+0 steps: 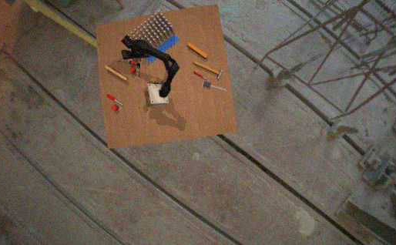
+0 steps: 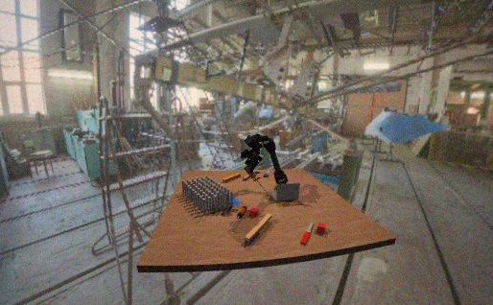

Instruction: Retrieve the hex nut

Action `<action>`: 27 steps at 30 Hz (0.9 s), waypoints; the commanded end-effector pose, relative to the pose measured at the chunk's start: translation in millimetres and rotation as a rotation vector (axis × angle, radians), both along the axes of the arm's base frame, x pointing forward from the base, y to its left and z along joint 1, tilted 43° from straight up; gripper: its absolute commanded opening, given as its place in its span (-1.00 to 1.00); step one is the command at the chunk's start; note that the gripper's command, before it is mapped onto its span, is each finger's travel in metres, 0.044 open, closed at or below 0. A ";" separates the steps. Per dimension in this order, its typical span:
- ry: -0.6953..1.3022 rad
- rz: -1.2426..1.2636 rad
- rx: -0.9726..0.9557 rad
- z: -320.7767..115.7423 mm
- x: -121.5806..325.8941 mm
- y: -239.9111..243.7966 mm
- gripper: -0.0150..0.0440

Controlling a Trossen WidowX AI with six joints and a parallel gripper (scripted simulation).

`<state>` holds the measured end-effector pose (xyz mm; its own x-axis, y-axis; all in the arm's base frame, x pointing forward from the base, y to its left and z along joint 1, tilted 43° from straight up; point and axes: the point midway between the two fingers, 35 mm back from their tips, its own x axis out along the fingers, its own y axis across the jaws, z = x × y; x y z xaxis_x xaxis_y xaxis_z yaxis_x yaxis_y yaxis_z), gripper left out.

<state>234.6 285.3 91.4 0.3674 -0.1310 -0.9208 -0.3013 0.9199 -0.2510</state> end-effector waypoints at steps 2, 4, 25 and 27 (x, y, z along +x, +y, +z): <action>0.018 0.162 -0.053 -8.2 -6.0 18.3 -0.49; 0.029 0.223 -0.076 -12.7 -9.3 24.4 -0.49; 0.128 0.886 -0.344 -54.9 -39.9 75.9 -0.49; 0.136 0.949 -0.370 -58.9 -43.1 80.3 -0.49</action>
